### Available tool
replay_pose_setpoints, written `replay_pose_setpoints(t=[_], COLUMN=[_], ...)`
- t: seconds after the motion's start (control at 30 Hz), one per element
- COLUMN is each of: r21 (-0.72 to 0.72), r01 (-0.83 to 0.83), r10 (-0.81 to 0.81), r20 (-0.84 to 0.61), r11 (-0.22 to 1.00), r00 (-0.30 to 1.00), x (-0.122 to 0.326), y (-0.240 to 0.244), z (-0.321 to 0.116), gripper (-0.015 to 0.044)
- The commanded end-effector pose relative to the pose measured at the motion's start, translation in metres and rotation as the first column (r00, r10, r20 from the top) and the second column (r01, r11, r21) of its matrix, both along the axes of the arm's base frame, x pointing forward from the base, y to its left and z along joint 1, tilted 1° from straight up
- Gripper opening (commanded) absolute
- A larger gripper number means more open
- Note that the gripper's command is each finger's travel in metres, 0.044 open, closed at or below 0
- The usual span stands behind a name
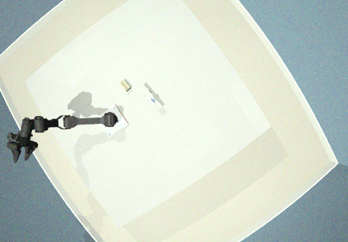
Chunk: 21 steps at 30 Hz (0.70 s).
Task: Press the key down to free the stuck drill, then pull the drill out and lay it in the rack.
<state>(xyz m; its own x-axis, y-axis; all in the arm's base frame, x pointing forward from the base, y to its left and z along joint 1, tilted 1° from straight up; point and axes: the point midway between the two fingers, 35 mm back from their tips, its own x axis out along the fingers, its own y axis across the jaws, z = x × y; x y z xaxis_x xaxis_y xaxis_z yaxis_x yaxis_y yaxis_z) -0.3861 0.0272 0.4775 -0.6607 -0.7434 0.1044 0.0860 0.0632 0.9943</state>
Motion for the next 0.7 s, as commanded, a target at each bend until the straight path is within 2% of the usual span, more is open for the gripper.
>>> replay_pose_setpoints(t=[0.0,0.27,0.47,0.67], r21=[0.000,0.002,0.039,0.080], r01=[0.000,0.001,0.044,0.118], r10=[0.000,-0.001,-0.034,-0.060], r20=[0.000,-0.007,-0.239,-0.517], r11=[1.000,1.000,0.998,0.990], r00=[1.000,1.000,0.970,0.854], x=[0.000,0.001,0.041,0.105], y=[0.000,-0.001,-0.025,-0.051], z=[0.000,0.002,0.060,0.114], gripper=[0.0374,0.0164,0.0006,0.0000])
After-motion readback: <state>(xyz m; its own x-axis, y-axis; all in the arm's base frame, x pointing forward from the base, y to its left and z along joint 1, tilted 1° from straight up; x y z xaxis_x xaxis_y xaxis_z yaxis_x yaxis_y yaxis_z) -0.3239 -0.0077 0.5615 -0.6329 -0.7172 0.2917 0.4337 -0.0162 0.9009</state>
